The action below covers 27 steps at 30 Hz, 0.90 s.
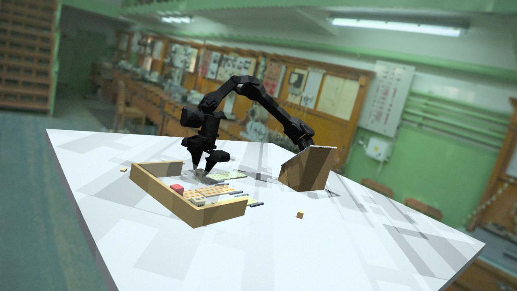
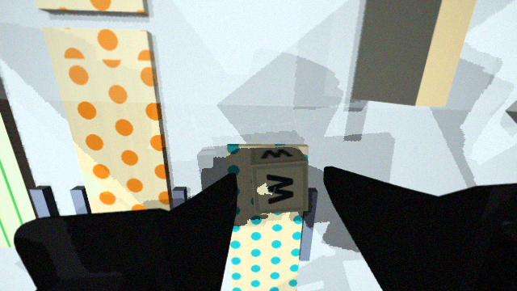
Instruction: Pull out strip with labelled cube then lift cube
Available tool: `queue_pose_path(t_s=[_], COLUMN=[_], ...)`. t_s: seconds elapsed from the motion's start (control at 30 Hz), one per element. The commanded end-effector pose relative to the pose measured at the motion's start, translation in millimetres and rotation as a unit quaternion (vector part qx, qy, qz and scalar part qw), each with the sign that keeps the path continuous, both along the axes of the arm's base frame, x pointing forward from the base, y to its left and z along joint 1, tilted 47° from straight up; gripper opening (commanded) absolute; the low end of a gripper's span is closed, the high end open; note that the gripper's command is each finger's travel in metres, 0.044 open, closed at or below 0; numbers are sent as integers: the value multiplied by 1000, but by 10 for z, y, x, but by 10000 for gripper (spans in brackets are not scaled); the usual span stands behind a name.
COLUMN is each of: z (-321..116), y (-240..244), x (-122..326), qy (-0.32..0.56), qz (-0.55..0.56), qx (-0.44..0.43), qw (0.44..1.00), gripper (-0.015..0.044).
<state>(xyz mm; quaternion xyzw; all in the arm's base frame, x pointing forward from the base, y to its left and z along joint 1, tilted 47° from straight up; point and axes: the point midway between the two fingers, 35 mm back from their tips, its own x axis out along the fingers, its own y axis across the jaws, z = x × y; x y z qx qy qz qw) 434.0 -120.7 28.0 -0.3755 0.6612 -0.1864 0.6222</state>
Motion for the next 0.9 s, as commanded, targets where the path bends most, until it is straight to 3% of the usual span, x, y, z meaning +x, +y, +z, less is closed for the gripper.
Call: queue_pose_path(t_s=[0.0, 0.3, 0.43, 0.67, 0.8, 0.87], z=[-76, -113, -92, -92, -85, -65], y=[-72, -114, -96, -96, -78, -28], x=[-16, -16, -9, -9, -32, -95], qy=[5, 5, 2, 2, 2, 3], qz=[0, 0, -1, -1, -1, -1], qx=[-1, -2, -1, -1, -1, -1], qw=[1000, 1000, 1000, 1000, 1000, 1000], gripper=[250, 250, 145, 98, 0, 0])
